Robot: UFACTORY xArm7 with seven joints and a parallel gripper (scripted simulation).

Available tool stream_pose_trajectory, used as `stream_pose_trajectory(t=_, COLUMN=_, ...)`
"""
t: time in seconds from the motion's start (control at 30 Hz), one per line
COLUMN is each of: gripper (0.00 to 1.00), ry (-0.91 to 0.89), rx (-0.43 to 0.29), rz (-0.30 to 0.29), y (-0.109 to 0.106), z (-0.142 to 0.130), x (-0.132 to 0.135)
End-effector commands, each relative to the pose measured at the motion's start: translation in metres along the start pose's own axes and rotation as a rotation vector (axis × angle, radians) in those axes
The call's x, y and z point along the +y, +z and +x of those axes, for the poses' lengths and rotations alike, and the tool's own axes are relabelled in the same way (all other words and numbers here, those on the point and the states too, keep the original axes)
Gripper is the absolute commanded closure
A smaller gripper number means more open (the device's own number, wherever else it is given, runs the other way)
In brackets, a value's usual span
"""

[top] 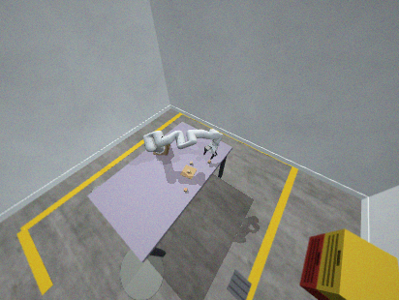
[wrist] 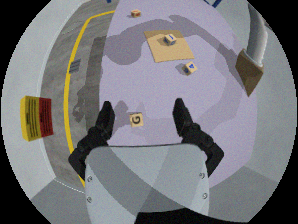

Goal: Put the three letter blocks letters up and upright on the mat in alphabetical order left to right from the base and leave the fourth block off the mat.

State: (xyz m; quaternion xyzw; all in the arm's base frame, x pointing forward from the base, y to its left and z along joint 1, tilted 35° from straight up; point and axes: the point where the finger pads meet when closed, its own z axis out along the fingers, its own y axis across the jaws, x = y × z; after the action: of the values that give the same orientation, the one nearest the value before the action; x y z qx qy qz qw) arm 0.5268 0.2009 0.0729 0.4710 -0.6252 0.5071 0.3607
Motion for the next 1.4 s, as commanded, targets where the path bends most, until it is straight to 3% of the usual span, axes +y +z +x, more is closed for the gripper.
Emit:
stream_pose_trajectory(t=0.0, gripper=0.00, ry=0.003, rx=-0.004, rz=0.002, y=-0.002, z=0.001, x=-0.001)
stream_pose_trajectory(t=0.13, gripper=0.00, ry=-0.003, rx=-0.004, rz=-0.012, y=0.007, z=0.004, x=0.009)
stream_pose_trajectory(t=0.63, gripper=0.00, ry=-0.003, rx=-0.004, rz=-0.012, y=0.007, z=0.004, x=0.009)
stream_pose_trajectory(t=0.7, gripper=0.00, ry=-0.008, rx=-0.006, rz=-0.021, y=0.016, z=0.010, x=0.023)
stream_pose_trajectory(t=1.2, gripper=0.00, ry=-0.008, rx=-0.006, rz=-0.021, y=0.016, z=0.010, x=0.023)
stream_pose_trajectory(t=1.27, gripper=0.00, ry=-0.011, rx=-0.009, rz=-0.023, y=0.024, z=0.020, x=0.040)
stream_pose_trajectory(t=1.37, gripper=0.00, ry=-0.011, rx=-0.009, rz=-0.023, y=0.024, z=0.020, x=0.040)
